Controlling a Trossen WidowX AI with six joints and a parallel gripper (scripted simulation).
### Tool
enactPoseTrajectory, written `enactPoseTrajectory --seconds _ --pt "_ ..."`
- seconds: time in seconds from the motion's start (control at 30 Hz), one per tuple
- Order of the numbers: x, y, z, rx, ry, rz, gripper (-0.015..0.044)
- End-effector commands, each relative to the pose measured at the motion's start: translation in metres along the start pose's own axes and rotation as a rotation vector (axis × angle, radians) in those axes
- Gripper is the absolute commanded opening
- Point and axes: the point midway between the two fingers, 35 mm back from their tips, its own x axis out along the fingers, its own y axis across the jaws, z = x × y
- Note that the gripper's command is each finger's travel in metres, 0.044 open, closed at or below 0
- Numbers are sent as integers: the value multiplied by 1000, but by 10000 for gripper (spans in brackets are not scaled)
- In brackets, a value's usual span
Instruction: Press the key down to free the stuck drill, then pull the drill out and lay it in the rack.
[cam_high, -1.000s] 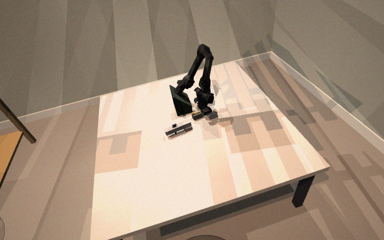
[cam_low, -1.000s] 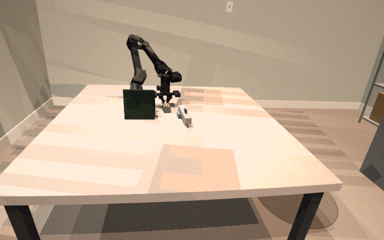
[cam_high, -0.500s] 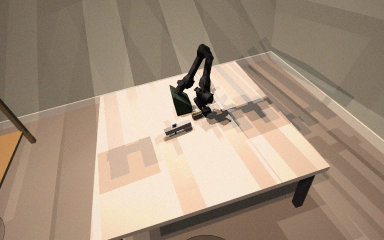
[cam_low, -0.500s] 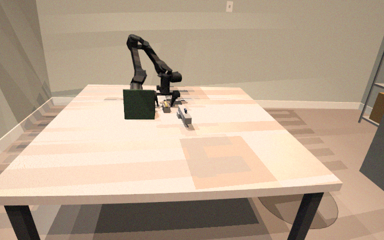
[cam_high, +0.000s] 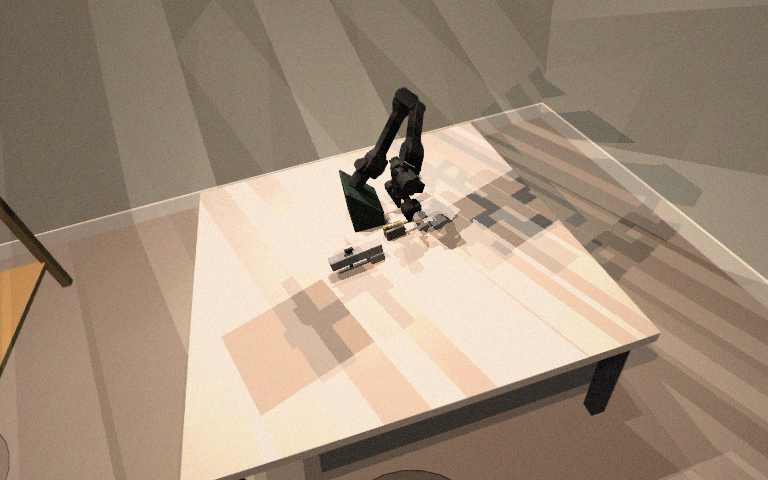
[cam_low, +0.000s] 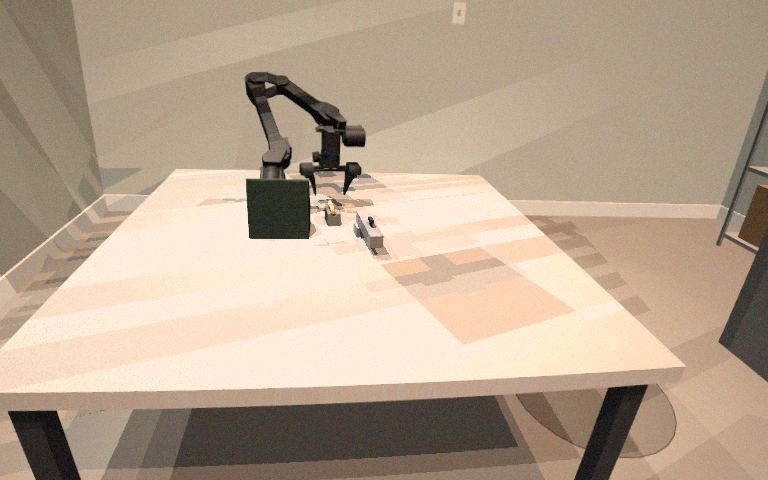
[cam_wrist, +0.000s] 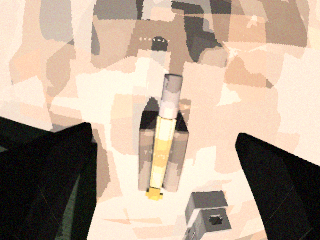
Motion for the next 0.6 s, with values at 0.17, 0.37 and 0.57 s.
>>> enactPoseTrajectory --seconds 0.17,0.37,0.57 --pt "-3 -19 -3 178 27 -40 440" --pt "7 -66 -7 610 40 -160 440" --pt "18 -114 -3 1045 -37 -292 440"
